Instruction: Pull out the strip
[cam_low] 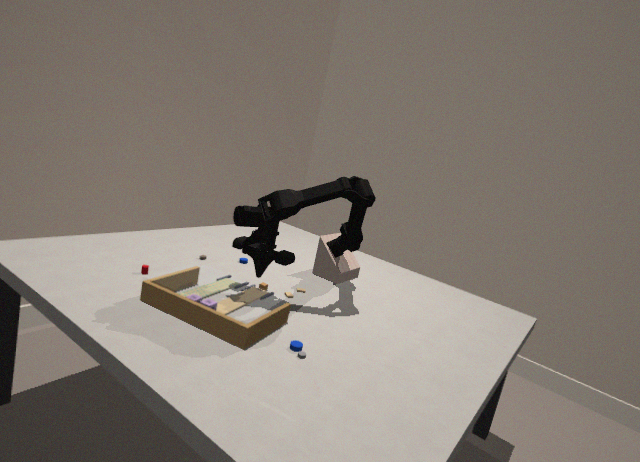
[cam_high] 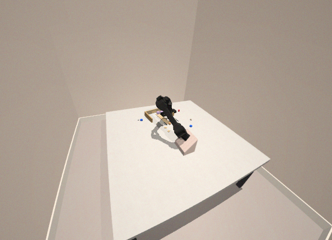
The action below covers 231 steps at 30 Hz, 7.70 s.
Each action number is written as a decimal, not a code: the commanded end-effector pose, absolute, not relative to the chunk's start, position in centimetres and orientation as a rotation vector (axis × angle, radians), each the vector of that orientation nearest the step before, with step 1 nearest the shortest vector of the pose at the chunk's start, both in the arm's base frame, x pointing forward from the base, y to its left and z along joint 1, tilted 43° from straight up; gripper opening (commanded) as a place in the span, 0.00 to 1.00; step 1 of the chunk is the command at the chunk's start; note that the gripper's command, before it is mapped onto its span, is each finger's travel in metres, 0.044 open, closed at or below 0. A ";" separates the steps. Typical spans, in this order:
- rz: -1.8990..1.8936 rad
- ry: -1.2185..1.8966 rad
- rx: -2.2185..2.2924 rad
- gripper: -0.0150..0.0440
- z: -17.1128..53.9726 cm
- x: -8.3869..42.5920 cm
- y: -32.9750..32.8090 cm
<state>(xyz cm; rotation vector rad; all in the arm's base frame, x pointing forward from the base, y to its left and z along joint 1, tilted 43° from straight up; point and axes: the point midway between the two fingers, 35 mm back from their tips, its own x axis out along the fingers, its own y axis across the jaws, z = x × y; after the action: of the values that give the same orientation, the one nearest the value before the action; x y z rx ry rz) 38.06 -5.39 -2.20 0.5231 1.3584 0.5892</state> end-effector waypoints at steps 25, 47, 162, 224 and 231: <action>0.594 1.362 0.535 0.25 -5.3 38.6 -2.1; 0.594 1.362 0.535 0.25 -5.3 38.6 -2.1; 0.593 1.369 0.537 0.25 -7.4 27.1 -1.5; 0.591 1.373 0.538 0.25 -8.3 19.9 -1.4; 0.591 1.373 0.538 0.25 -8.3 19.9 -1.4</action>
<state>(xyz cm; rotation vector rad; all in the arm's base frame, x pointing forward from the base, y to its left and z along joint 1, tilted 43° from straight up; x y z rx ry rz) 20.85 -1.92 -8.03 0.5363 1.3393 0.5822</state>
